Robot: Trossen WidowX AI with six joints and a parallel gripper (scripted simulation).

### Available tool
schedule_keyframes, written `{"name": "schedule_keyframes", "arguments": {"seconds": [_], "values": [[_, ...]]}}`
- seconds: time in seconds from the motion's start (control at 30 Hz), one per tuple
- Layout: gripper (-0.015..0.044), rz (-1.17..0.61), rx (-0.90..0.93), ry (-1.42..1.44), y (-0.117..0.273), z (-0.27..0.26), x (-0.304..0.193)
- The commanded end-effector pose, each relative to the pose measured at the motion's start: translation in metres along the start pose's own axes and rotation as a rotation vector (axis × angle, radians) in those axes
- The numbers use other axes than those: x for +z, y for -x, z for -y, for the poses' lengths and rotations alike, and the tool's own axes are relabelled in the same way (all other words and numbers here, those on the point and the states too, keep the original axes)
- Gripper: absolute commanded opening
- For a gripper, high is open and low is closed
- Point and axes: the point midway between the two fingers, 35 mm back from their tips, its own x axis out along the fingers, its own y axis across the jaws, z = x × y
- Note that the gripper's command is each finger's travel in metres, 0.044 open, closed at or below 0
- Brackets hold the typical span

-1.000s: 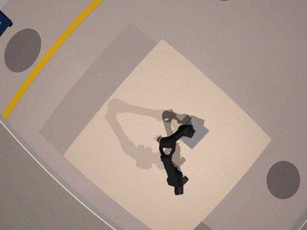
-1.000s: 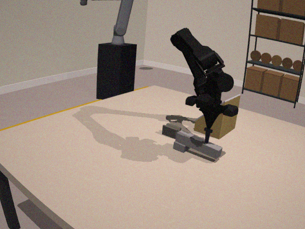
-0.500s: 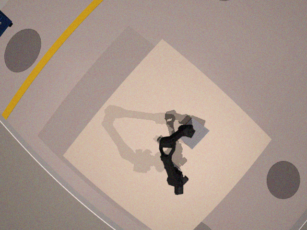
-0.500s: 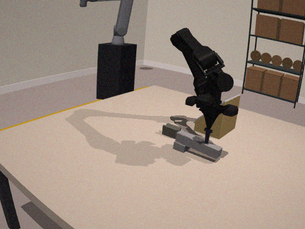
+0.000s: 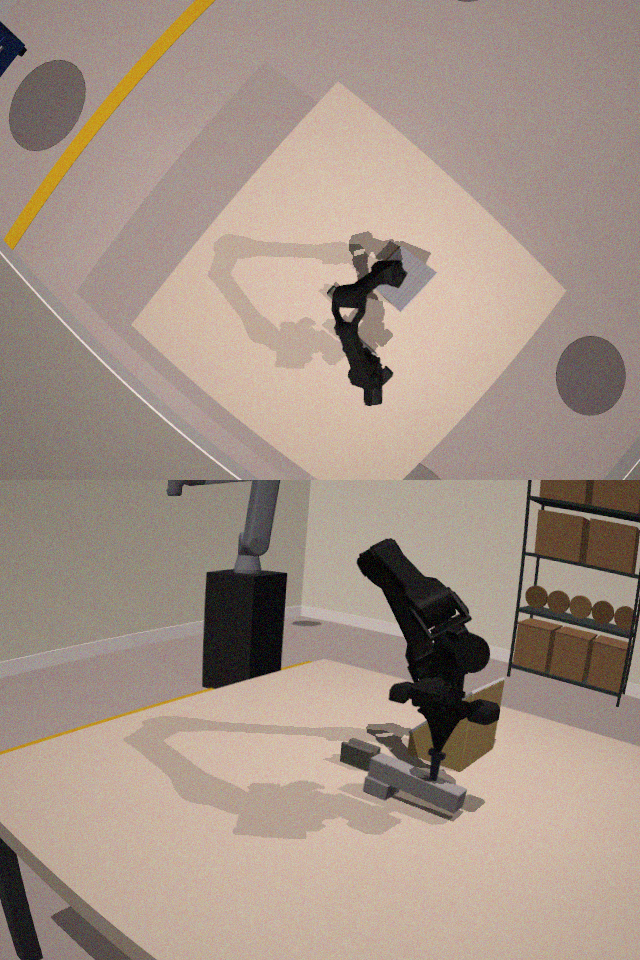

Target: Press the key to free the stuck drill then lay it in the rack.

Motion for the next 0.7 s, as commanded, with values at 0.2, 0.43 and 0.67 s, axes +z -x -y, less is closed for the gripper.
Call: {"name": "schedule_keyframes", "arguments": {"seconds": [0.2,0.43,0.67], "values": [[0.0000,-0.051,-0.032,0.002,-0.0255,0.0054,-0.0063],[0.0000,-0.051,-0.032,0.002,-0.0272,0.0059,-0.0061],[0.0026,-0.051,-0.032,0.002,-0.0271,0.0059,-0.0053]]}}
